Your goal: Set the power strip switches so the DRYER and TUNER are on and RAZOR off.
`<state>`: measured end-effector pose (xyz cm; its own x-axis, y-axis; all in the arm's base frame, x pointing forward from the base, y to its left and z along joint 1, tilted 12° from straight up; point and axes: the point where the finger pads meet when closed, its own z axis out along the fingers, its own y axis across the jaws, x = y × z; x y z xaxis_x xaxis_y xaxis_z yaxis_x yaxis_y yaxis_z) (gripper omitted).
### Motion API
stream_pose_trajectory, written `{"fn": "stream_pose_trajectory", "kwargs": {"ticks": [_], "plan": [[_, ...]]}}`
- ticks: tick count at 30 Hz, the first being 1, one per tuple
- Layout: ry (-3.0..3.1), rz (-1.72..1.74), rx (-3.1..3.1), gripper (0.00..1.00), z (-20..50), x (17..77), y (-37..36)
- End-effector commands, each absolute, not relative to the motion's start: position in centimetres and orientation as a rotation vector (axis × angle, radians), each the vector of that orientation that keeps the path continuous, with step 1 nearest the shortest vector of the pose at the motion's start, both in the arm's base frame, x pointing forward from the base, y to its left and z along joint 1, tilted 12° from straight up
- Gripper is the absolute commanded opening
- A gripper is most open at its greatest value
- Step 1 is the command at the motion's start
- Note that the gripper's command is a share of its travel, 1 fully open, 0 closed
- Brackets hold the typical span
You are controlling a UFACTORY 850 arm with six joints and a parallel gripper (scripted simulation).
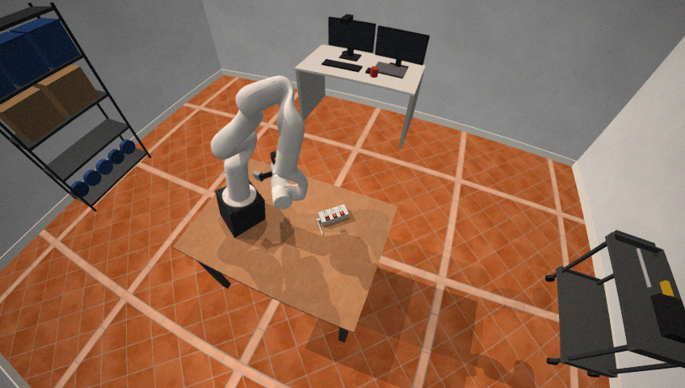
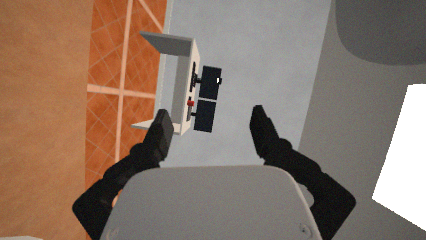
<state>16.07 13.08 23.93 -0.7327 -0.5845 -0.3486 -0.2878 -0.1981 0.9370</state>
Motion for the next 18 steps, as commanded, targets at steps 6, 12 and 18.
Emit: {"fn": "stream_pose_trajectory", "kwargs": {"ticks": [6,12,18], "plan": [[-1.837,-2.033,1.029,1.0,23.94,16.1,13.07],[-1.837,-2.033,1.029,1.0,23.94,16.1,13.07],[-1.837,-2.033,1.029,0.0,23.94,16.1,13.07]]}}
